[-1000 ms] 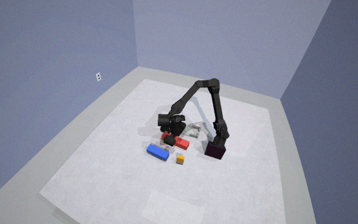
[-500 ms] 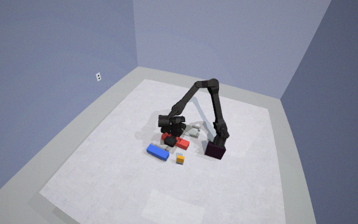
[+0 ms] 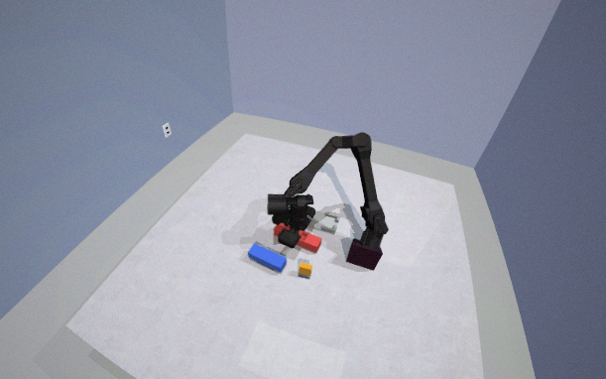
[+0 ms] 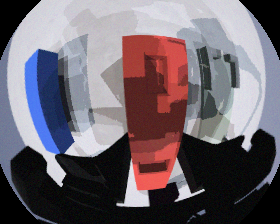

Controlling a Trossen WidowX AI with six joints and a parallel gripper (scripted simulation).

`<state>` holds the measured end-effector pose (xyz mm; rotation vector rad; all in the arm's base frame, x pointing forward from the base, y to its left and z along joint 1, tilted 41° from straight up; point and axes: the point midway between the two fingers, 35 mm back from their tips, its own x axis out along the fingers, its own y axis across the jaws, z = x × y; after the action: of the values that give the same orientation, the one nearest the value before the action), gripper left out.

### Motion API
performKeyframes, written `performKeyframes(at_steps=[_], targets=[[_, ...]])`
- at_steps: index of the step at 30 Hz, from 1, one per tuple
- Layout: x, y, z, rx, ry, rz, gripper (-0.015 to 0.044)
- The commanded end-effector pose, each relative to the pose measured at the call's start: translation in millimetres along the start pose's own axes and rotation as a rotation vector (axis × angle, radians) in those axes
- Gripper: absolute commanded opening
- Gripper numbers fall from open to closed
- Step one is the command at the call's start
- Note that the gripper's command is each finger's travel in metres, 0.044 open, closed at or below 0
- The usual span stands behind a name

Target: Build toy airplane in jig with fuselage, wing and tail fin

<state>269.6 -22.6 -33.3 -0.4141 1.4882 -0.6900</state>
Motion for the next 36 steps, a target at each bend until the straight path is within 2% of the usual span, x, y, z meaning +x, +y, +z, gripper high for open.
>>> performKeyframes(at_steps=[1,36], targets=[[-16,4,6,0.006,-0.014,0.013,0.0],[-121,1,0,0.005,-0.011,0.013,0.0]])
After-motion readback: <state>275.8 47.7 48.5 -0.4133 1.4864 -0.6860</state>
